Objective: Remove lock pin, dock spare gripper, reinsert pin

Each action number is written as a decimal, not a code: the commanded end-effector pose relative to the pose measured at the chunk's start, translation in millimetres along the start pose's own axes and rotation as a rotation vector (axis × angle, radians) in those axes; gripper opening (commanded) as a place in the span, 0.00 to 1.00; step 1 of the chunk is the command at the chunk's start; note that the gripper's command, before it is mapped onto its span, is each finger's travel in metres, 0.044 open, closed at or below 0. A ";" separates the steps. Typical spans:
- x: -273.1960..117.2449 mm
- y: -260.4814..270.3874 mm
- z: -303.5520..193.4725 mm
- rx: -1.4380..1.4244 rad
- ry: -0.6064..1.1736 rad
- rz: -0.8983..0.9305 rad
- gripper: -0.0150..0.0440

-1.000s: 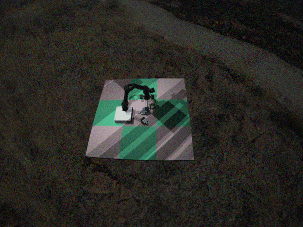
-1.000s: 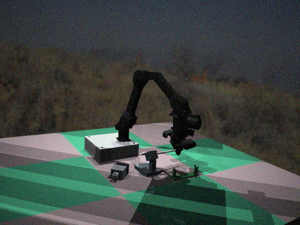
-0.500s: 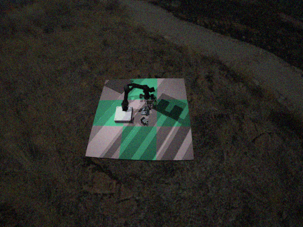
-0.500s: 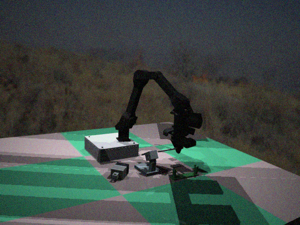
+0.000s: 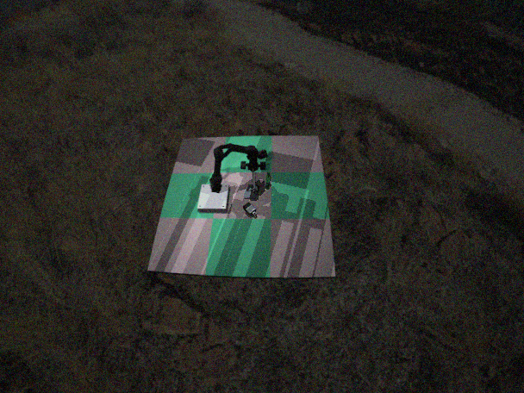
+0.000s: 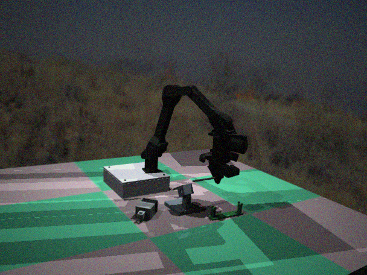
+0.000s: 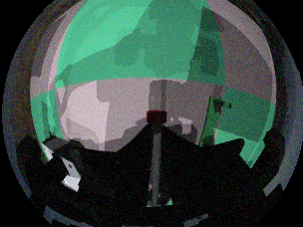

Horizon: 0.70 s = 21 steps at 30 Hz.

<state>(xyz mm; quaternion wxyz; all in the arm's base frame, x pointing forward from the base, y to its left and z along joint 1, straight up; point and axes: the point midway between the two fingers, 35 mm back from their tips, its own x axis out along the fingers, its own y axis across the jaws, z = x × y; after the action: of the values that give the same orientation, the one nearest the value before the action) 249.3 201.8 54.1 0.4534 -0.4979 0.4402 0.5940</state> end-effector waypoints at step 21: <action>-11.9 -54.6 28.0 0.034 -0.005 -0.008 0.25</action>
<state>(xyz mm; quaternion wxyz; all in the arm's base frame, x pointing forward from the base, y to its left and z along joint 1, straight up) 291.5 233.4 63.3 0.4617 -0.4920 0.4467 0.5875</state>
